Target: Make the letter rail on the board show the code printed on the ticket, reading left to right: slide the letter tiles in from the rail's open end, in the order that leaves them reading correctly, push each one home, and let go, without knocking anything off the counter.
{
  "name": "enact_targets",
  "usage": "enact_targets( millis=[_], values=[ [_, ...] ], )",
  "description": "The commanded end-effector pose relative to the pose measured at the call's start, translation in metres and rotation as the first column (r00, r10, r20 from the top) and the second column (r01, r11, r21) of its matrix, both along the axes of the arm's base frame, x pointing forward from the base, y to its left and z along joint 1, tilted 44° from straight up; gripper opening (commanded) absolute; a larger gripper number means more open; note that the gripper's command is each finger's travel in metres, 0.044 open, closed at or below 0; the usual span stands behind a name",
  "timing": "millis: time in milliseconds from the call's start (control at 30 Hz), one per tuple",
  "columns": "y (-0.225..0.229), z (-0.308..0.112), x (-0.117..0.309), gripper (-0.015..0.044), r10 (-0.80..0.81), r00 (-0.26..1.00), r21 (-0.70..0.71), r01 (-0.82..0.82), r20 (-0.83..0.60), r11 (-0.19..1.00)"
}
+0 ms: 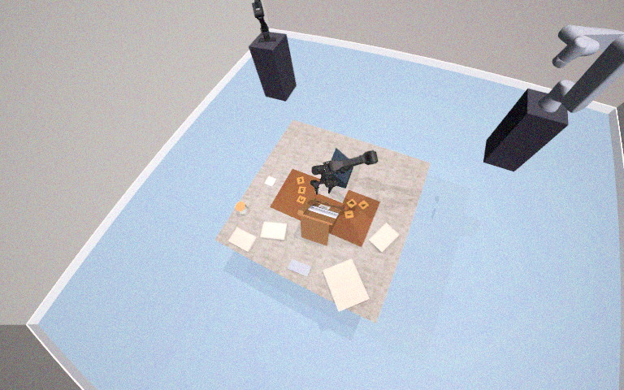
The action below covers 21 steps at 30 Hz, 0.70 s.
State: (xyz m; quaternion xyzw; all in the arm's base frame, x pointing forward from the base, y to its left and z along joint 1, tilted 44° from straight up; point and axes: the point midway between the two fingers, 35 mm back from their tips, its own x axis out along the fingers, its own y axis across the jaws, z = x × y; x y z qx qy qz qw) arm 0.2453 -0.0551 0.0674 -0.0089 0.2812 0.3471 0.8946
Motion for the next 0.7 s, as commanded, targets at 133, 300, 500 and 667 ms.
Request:
enact_targets(
  millis=[133, 300, 500, 667],
  values=[
    [-0.034, 0.078, 0.015, 0.044, 0.594, 0.775, -0.456, -0.458, 0.216, 0.763],
    [-0.035, 0.084, 0.015, 0.044, 0.632, 0.742, -0.483, -0.478, 0.226, 0.734],
    [-0.035, 0.084, 0.015, 0.044, 0.632, 0.742, -0.483, -0.478, 0.226, 0.734],
    [-0.035, 0.084, 0.015, 0.044, 0.632, 0.742, -0.483, -0.478, 0.226, 0.734]
  ],
)
